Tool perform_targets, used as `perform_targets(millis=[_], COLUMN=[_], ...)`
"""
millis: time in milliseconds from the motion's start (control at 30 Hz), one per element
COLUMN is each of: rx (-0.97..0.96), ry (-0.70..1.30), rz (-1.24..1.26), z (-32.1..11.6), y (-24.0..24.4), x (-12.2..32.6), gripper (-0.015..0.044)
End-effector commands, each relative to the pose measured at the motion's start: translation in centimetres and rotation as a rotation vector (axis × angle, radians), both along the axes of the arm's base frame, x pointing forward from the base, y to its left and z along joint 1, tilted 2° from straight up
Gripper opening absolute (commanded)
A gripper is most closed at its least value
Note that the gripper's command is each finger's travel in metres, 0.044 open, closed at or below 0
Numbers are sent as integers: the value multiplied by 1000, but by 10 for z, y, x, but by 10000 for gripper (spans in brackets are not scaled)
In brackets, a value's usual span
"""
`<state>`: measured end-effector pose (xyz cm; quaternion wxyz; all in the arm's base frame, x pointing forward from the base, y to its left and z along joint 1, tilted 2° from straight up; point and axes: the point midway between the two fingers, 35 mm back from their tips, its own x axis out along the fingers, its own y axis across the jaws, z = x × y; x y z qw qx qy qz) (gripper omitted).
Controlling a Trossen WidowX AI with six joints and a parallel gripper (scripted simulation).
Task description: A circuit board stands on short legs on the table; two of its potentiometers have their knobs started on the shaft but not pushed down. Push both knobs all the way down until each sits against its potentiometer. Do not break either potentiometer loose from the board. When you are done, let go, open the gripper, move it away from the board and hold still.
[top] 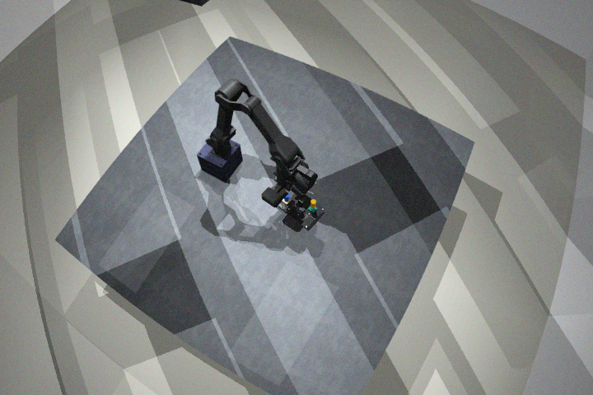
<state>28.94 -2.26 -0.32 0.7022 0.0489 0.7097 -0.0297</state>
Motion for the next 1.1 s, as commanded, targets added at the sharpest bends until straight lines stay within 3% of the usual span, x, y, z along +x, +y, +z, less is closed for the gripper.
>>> perform_targets(millis=[0,200,700,933,1067], rx=[0,2,3,3,3], ry=[1,-10,-35,-36,-36], rz=[23,222,729,752,752], z=[1,17,60,62,42], y=[0,-3,-8,-9,-8], x=[2,21,63,64,64], gripper=[157,0,0,0,0])
